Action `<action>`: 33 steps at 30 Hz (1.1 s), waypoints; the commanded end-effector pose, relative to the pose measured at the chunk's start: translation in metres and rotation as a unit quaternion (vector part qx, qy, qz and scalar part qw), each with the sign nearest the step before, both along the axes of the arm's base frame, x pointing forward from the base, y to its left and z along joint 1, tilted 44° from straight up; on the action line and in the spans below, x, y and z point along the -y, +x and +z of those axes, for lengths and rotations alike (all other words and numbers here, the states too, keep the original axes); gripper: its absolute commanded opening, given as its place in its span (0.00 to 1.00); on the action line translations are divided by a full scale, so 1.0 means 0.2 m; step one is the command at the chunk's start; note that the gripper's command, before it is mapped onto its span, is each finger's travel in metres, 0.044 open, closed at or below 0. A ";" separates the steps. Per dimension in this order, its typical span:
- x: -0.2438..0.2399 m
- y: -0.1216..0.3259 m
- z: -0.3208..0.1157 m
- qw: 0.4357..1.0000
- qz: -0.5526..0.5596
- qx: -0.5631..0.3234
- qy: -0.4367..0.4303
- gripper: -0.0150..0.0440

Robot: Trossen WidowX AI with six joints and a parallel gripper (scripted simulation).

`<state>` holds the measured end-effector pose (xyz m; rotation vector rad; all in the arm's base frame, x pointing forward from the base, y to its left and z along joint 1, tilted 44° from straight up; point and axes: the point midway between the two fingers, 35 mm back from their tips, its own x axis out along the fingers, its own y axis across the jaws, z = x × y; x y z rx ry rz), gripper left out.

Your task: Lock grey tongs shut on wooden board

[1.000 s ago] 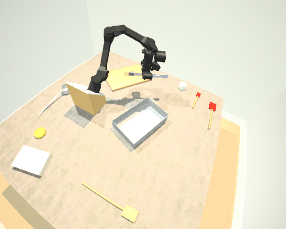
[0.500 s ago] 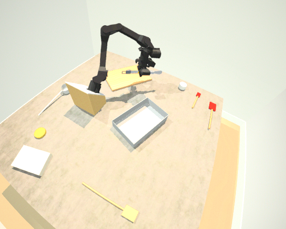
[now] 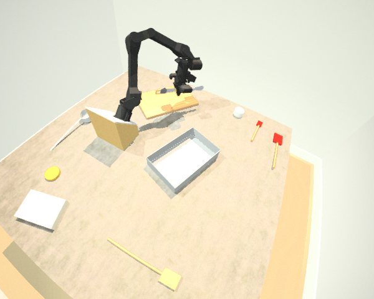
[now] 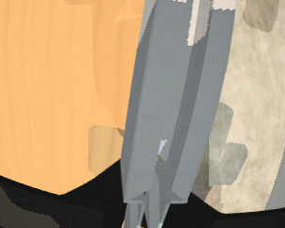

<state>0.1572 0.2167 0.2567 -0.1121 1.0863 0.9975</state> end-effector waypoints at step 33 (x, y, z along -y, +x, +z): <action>-0.10 -0.50 0.21 0.987 0.111 0.112 0.045 0.00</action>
